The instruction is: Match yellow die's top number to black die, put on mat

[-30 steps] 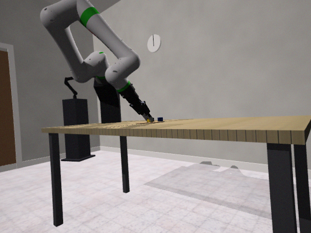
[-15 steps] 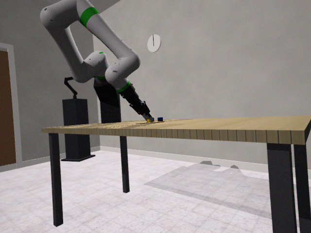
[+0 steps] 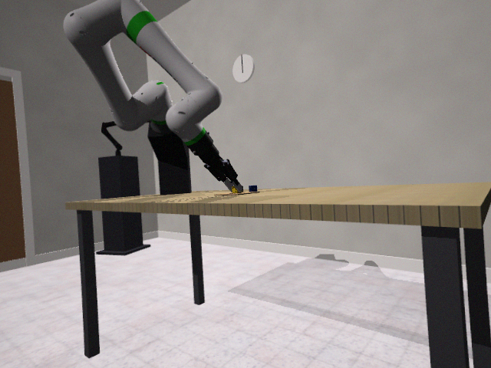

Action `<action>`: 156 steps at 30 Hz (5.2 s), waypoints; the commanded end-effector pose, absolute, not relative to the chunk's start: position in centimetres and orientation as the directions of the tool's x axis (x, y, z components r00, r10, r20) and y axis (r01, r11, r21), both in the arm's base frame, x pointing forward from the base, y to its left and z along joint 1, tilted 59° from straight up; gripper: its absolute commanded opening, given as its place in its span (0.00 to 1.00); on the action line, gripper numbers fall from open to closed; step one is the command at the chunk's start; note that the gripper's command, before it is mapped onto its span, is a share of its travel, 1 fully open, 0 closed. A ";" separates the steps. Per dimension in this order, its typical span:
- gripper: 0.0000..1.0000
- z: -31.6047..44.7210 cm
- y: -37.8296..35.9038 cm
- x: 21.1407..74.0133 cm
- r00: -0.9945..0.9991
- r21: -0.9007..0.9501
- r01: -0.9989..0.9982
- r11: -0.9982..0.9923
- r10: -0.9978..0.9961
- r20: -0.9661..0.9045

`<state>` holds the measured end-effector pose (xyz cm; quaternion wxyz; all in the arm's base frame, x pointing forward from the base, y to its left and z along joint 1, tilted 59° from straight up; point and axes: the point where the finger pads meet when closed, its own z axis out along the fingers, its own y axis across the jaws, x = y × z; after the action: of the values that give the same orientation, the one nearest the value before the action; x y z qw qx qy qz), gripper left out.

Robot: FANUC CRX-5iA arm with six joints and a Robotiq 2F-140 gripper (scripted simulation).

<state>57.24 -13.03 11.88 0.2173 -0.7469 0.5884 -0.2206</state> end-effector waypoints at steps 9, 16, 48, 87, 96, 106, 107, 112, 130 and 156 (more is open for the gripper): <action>0.40 11.9 -13.0 57.2 0.210 -0.584 -0.783 -0.213 -0.975 0.074; 0.40 11.9 -13.0 57.2 0.210 -0.584 -0.783 -0.213 -0.975 0.074; 0.40 14.6 -9.7 54.3 0.210 -0.584 -0.783 -0.213 -0.975 0.074; 0.40 15.3 -9.7 53.0 0.065 -0.564 -0.801 -0.201 -0.965 0.252; 0.40 15.4 -7.9 53.2 0.052 -0.584 -0.783 -0.213 -0.958 0.280; 0.40 15.0 -8.0 53.0 0.026 -0.569 -0.795 -0.209 -0.950 0.312; 0.40 14.8 -8.1 53.0 0.014 -0.564 -0.799 -0.207 -0.945 0.327; 0.40 14.7 -8.1 52.9 -0.061 -0.562 -0.802 -0.205 -0.907 0.417; 0.40 14.5 -7.3 53.2 -0.200 -0.571 -0.796 -0.203 -0.801 0.564; 1.00 14.7 -6.6 53.4 -0.265 -0.584 -0.783 -0.213 -0.735 0.624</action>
<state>53.40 -6.63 14.69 -0.0245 -0.6056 0.6268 -0.4897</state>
